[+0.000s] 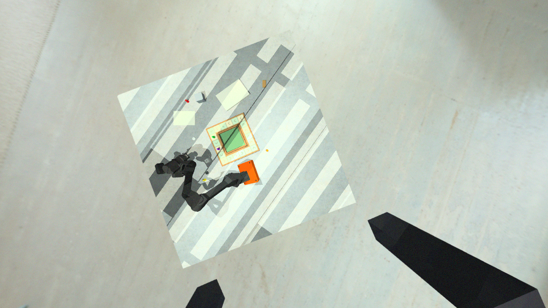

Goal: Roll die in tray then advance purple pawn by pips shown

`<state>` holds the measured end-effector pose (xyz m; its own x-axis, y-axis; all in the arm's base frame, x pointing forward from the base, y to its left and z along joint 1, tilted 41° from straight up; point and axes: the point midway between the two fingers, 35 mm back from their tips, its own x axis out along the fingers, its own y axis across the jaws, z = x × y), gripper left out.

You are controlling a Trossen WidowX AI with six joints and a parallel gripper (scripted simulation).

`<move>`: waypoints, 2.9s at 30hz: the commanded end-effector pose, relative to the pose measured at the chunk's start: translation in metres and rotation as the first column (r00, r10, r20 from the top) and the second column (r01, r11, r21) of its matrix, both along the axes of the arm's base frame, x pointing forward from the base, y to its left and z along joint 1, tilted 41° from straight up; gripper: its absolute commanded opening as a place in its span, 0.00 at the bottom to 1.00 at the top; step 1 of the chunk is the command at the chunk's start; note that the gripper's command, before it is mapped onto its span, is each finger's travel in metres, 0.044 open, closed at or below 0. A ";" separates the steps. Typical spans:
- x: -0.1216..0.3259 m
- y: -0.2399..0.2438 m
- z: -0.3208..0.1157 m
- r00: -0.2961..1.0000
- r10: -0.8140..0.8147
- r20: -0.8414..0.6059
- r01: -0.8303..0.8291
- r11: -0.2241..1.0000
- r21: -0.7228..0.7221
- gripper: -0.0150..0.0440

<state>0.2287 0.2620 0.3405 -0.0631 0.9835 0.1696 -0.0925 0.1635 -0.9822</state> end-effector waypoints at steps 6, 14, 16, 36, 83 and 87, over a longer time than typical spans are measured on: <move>0.039 -0.014 -0.028 0.836 -0.156 -0.527 0.091 0.985 -0.147 0.72; 0.059 -0.064 -0.093 -0.014 -0.401 -0.916 0.147 0.905 -0.399 0.72; 0.056 -0.072 -0.100 -0.133 -0.410 -0.902 0.146 0.892 -0.427 0.72; -0.007 -0.132 -0.152 -0.888 -0.289 -0.359 0.001 0.779 -0.627 0.72; -0.023 -0.113 -0.190 -0.951 -0.230 -0.205 -0.044 0.761 -0.648 0.72; -0.023 -0.113 -0.191 -0.951 -0.230 -0.206 -0.044 0.761 -0.648 0.63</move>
